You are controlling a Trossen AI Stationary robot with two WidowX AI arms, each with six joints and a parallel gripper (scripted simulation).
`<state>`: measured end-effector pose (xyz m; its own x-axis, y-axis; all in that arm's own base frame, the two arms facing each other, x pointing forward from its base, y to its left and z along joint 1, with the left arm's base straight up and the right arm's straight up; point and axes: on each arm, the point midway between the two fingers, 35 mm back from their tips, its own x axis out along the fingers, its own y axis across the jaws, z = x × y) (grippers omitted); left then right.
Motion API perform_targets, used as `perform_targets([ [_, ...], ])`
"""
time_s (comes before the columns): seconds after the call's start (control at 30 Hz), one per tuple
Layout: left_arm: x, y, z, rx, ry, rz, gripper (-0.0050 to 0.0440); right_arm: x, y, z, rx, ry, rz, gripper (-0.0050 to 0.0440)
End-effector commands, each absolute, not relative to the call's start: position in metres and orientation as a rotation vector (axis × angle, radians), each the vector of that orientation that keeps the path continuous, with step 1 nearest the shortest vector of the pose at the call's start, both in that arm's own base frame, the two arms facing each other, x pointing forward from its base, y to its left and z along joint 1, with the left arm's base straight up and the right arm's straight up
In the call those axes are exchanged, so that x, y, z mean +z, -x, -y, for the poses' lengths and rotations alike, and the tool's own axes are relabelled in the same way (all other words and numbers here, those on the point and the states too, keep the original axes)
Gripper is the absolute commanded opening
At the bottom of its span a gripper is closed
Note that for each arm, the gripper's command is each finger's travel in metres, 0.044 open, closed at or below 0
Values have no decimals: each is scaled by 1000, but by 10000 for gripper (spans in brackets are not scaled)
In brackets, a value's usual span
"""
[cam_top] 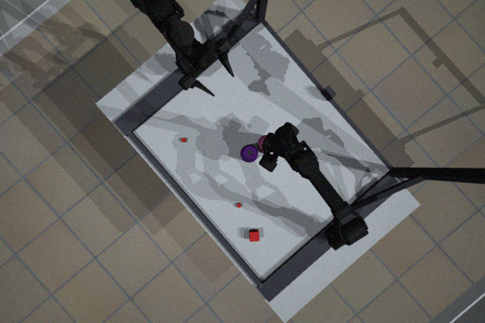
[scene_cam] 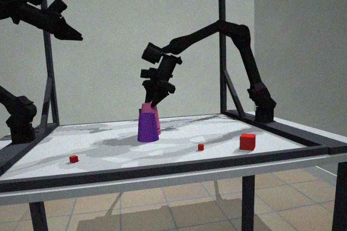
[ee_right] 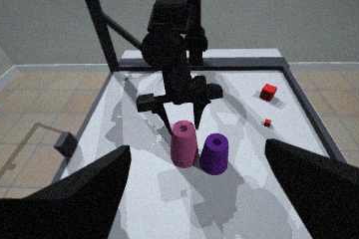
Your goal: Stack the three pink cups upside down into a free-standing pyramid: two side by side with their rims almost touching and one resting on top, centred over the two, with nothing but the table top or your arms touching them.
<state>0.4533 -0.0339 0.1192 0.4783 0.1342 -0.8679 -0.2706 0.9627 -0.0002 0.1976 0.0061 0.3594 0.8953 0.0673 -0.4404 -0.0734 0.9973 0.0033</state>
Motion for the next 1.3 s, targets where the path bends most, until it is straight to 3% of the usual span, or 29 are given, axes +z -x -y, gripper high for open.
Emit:
perform_targets([
  [0.0, 131, -455, 34, 244, 150, -1014, 262, 364, -198, -6, 74, 18, -444, 400],
  [0.17, 131, -455, 35, 244, 150, -1015, 195, 364, -198, -6, 74, 18, -444, 400],
  [0.23, 127, -452, 34, 246, 147, -1025, 147, 364, -198, -6, 74, 18, -444, 400],
  [0.37, 135, -454, 35, 243, 151, -1011, 225, 364, -198, -6, 74, 18, -444, 400],
  [1.27, 199, -457, 35, 244, 149, -1017, 225, 364, -198, -6, 74, 18, -444, 400],
])
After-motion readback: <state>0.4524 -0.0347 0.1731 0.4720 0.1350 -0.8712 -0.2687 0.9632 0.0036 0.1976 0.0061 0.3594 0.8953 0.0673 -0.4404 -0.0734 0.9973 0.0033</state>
